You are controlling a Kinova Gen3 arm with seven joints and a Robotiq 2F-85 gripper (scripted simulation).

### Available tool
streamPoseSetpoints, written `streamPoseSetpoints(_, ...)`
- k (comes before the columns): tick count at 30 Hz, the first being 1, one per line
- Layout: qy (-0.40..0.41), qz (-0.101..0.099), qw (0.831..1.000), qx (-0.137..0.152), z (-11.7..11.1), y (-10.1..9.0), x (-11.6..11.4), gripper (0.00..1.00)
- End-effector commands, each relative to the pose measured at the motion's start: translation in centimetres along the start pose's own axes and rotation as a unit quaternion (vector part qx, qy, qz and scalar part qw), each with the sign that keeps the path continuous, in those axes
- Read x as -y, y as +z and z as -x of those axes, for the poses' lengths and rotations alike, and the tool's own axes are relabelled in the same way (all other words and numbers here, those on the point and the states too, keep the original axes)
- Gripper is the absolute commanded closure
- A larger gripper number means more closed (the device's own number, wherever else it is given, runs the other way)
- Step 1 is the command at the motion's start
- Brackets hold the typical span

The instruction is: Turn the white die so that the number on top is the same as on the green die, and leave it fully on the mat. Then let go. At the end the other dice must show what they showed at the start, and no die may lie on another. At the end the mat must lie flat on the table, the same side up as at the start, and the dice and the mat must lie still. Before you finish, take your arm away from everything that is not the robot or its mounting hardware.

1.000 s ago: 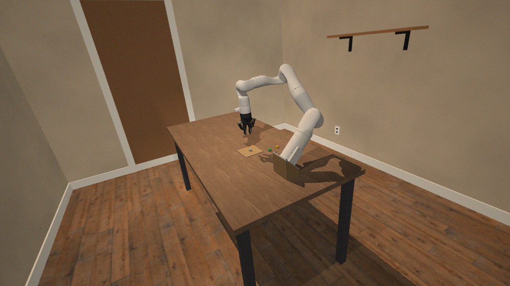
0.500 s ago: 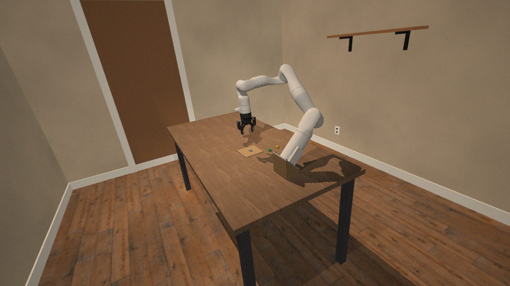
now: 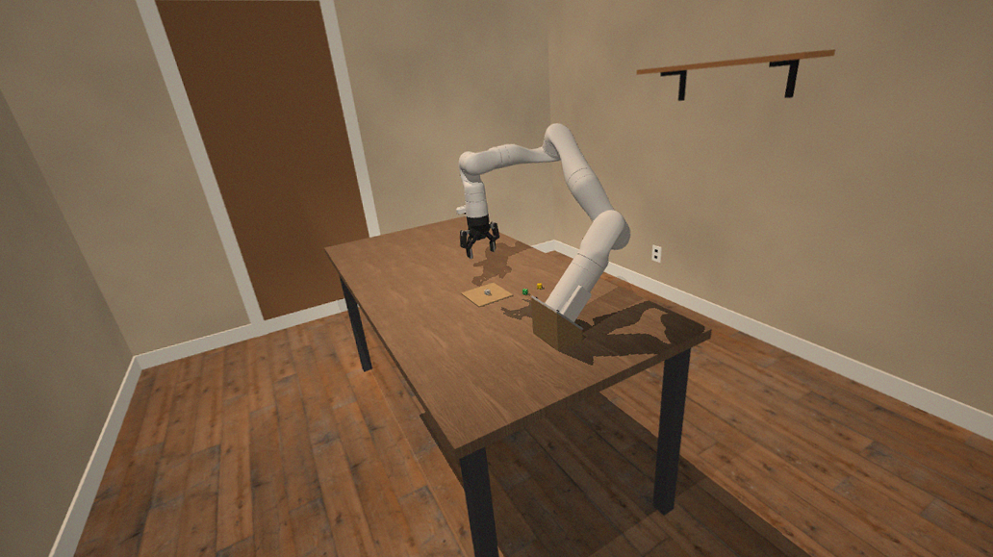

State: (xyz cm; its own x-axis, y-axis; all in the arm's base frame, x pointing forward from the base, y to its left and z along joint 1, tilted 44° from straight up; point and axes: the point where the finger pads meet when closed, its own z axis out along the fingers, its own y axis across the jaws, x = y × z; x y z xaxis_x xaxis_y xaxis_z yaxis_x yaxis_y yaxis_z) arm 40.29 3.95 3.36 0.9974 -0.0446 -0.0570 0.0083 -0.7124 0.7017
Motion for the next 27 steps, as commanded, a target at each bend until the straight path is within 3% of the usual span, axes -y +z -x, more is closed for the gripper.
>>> streamPoseSetpoints(1,-0.003,-0.002,1.0,-0.003,-0.1,-1.5,0.1,0.0)
streamPoseSetpoints(13,-0.003,-0.002,1.0,-0.003,-0.1,-3.8,0.1,0.0)
streamPoseSetpoints(27,-0.003,-0.002,1.0,-0.003,-0.1,-4.0,0.1,0.0)
